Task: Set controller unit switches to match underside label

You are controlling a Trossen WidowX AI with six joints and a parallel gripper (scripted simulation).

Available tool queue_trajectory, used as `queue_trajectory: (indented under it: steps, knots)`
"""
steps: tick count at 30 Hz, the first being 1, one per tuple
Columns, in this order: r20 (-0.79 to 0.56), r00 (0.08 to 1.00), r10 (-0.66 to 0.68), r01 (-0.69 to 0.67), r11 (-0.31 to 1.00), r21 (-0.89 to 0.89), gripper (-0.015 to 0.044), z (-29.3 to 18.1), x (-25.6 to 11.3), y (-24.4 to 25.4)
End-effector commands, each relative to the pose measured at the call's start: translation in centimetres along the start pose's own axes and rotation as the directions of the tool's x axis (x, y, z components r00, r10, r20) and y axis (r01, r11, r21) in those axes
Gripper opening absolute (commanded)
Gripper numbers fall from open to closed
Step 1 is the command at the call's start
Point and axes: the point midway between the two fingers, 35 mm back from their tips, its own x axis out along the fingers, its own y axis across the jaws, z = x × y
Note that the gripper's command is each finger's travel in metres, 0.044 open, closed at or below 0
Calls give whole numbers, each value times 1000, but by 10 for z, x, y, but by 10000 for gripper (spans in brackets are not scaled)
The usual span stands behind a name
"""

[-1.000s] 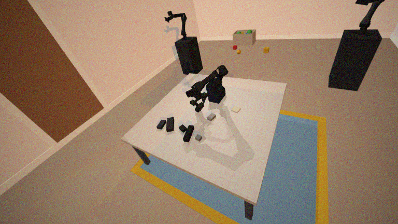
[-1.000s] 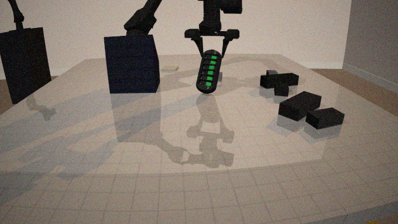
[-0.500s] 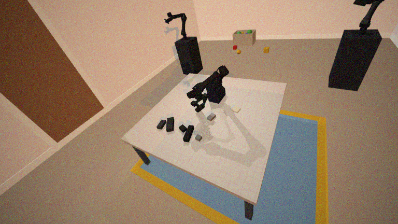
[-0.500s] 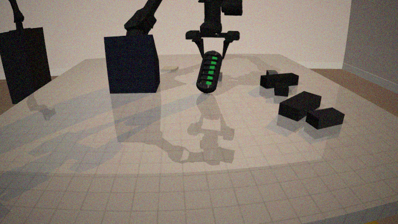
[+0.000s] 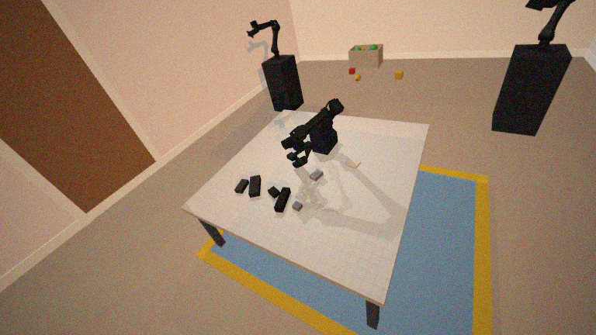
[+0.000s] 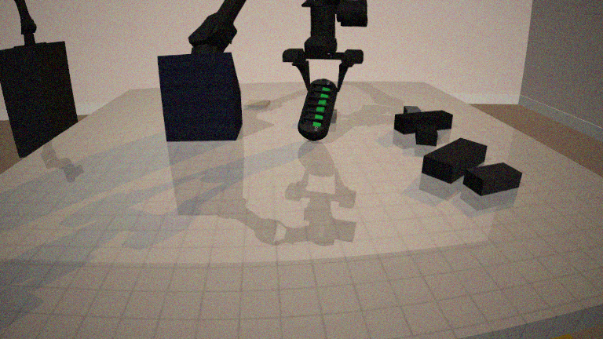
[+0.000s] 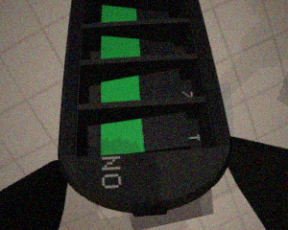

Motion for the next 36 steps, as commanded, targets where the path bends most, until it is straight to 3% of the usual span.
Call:
queue_trajectory:
  steps: [1,36]
  knots:
    - [13,1000,-12,12,1000,13,338,2,4,-5]
    - [11,1000,-13,13,1000,13,338,-17,24,-5]
